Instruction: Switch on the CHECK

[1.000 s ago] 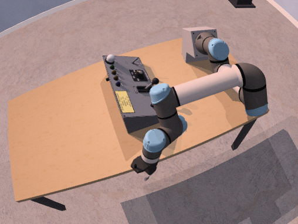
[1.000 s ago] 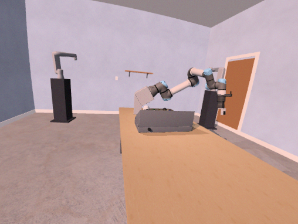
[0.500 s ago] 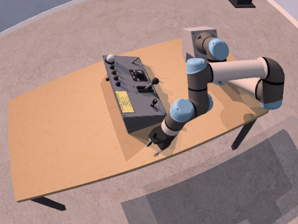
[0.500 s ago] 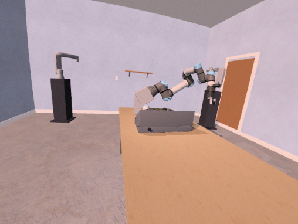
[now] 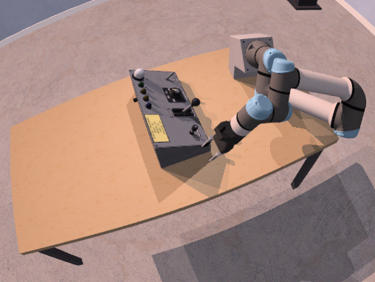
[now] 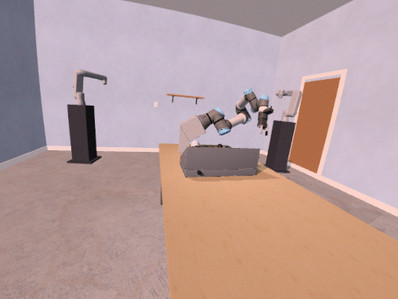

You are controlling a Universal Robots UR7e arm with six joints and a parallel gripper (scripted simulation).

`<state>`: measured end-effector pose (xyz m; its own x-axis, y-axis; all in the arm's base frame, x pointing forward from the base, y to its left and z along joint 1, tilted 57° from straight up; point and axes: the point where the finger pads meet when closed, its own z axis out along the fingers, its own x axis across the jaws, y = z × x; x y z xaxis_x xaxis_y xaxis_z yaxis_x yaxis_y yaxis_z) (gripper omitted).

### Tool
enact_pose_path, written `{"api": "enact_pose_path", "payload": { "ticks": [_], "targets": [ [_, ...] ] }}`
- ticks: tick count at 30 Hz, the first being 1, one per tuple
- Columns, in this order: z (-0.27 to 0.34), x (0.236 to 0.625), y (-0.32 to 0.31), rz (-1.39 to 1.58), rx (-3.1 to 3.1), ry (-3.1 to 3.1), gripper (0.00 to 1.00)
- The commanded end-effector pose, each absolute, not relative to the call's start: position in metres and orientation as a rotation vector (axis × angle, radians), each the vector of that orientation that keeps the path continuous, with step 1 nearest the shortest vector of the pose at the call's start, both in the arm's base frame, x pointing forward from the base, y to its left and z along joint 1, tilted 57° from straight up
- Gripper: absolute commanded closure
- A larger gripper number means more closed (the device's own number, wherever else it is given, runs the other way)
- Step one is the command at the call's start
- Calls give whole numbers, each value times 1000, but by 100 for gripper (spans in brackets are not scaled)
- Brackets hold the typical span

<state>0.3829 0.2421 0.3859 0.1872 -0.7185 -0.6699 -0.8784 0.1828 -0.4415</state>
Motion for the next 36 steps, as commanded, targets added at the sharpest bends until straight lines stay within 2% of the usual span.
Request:
{"api": "enact_pose_path", "payload": {
  "ticks": [1,13,27,36],
  "targets": [
    [357,366,231,209,-1540,1617,0],
    [254,326,205,164,-1434,1765,0],
    [184,314,191,142,-1365,1849,0],
    [165,313,187,137,-1347,1870,0]
  ]
}}
